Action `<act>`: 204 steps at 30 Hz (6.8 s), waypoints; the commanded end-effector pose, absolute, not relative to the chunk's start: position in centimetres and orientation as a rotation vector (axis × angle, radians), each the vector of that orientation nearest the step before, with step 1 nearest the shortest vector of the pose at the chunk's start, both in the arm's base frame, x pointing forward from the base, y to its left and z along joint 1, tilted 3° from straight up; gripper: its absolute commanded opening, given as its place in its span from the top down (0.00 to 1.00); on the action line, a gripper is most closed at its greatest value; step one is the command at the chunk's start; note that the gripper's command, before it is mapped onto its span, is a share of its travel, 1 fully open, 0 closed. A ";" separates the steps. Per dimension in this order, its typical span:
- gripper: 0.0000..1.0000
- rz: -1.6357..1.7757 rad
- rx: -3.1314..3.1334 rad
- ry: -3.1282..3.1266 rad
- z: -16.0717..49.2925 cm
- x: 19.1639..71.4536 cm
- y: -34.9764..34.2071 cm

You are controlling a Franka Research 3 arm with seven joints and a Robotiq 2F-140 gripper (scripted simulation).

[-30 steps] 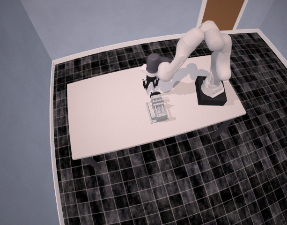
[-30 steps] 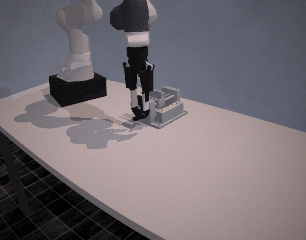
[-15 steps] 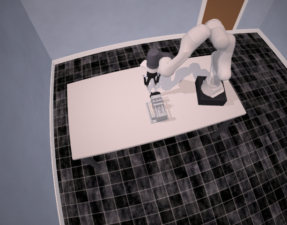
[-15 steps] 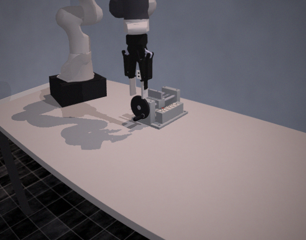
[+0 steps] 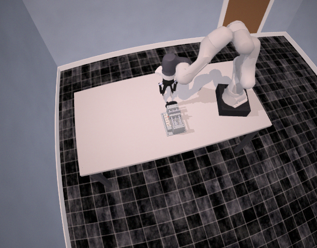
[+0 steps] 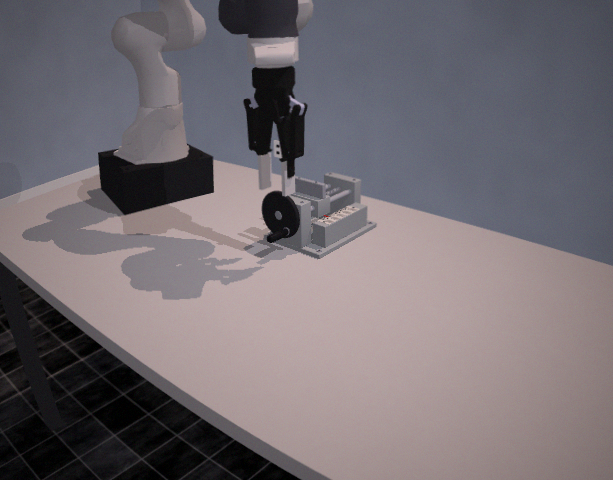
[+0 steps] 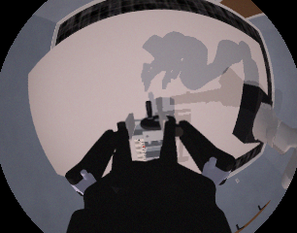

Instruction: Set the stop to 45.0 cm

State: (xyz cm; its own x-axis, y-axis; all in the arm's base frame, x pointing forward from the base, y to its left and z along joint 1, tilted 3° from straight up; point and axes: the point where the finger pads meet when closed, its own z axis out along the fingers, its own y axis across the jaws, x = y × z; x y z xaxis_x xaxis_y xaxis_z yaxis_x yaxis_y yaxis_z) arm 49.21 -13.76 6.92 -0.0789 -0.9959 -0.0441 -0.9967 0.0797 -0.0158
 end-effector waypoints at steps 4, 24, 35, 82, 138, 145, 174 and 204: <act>0.67 0.032 -2.096 2.286 8.4 49.1 -13.9; 0.67 0.032 -2.096 2.286 9.1 54.1 -2.5; 0.67 0.032 -2.096 2.286 9.1 54.1 -2.5; 0.67 0.032 -2.096 2.286 9.1 54.1 -2.5; 0.67 0.032 -2.096 2.286 8.5 48.5 -13.8; 0.67 0.032 -2.096 2.286 8.1 48.5 -13.8; 0.67 0.032 -2.096 2.286 2.5 48.6 -13.6; 0.67 0.032 -2.096 2.286 -3.9 48.7 -13.3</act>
State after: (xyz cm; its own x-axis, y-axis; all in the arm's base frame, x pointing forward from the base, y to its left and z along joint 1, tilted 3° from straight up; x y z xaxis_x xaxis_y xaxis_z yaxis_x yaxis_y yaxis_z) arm 48.23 -13.20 -4.02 -0.0945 -0.9945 -0.0451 -0.9955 0.0946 0.0017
